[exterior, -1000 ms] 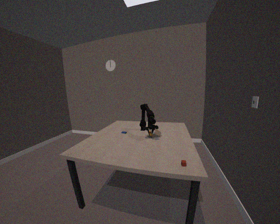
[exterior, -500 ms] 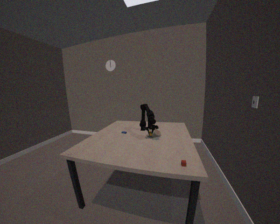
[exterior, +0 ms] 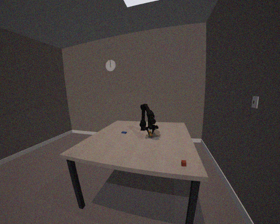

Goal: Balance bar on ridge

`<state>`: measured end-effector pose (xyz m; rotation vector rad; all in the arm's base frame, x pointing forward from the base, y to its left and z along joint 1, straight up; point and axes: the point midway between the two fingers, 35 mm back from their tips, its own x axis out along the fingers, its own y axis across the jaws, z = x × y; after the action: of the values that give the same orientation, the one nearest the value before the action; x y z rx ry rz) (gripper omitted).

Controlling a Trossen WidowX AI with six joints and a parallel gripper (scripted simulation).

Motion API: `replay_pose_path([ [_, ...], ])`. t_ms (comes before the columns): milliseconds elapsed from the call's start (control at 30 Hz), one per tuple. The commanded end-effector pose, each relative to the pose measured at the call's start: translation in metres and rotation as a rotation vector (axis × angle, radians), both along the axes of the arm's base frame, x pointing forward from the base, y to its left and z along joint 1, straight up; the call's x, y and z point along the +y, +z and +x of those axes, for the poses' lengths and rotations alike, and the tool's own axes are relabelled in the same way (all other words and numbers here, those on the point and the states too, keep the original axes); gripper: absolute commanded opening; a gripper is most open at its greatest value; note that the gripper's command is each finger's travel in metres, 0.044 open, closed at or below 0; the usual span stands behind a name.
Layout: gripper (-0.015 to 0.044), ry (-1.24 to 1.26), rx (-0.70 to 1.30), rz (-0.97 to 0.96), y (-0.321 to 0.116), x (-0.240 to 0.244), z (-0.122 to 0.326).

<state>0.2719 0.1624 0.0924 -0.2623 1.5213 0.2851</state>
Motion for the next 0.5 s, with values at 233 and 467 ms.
replay_pose_path([
  [233,0.0440,0.000,0.000,0.000,0.000,0.000,0.000],
  [467,0.0440,0.000,0.000,0.000,0.056,0.002,0.003],
])
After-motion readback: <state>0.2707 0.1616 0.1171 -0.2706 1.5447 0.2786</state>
